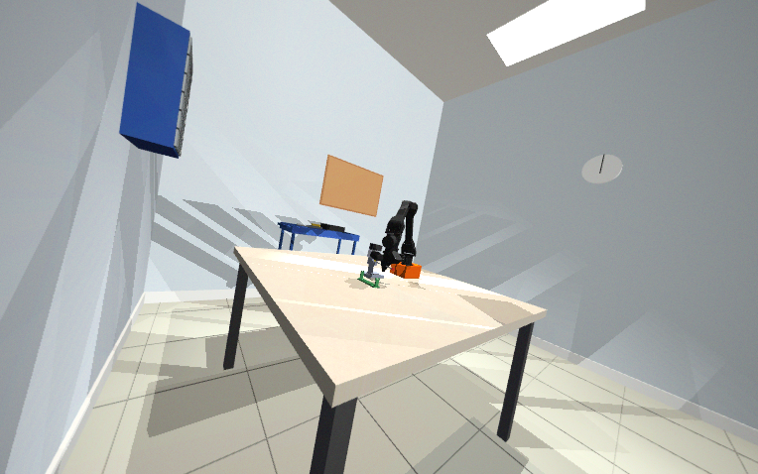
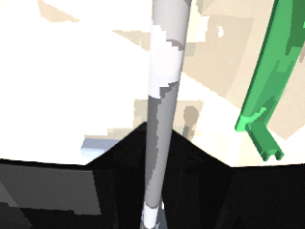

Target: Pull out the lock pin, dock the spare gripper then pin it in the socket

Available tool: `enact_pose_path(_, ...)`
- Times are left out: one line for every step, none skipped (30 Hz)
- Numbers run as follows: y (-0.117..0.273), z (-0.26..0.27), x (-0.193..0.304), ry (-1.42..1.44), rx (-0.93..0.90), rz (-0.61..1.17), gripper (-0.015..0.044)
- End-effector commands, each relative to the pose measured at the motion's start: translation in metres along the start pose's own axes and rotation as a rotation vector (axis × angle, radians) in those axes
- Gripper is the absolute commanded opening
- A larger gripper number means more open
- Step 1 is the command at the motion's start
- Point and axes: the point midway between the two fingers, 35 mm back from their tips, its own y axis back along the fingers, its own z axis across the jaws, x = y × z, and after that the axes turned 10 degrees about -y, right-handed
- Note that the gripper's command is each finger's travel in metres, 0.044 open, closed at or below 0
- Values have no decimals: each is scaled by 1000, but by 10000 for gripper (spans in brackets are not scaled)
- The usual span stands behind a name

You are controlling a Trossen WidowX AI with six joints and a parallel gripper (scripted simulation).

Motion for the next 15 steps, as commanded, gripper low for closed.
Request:
enact_pose_path(-10, 0, -3, -1, 1, -8, 0)
enact_pose_path(-10, 0, -3, -1, 1, -8, 0)
enact_pose_path(-10, -1, -4, -1, 0, -8, 0)
enact_pose_path(-10, -1, -3, -1, -1, -8, 0)
enact_pose_path(-10, -1, -3, -1, -1, -8, 0)
enact_pose_path(-10, -2, -2, -1, -2, -8, 0)
enact_pose_path(-10, -2, -1, -1, -2, -8, 0)
enact_pose_path(-10, -2, 0, -1, -2, -8, 0)
enact_pose_path(-10, -2, 1, -2, -1, -8, 0)
enact_pose_path(-10, -1, 2, -2, 0, -8, 0)
enact_pose_path(-10, -1, 3, -3, 1, -8, 0)
enact_pose_path(-9, -1, 3, -3, 1, -8, 0)
enact_pose_path(-9, -1, 4, -2, 0, -8, 0)
enact_pose_path(-9, -2, 5, -2, 0, -8, 0)
enact_pose_path(-9, -2, 5, -2, -1, -8, 0)
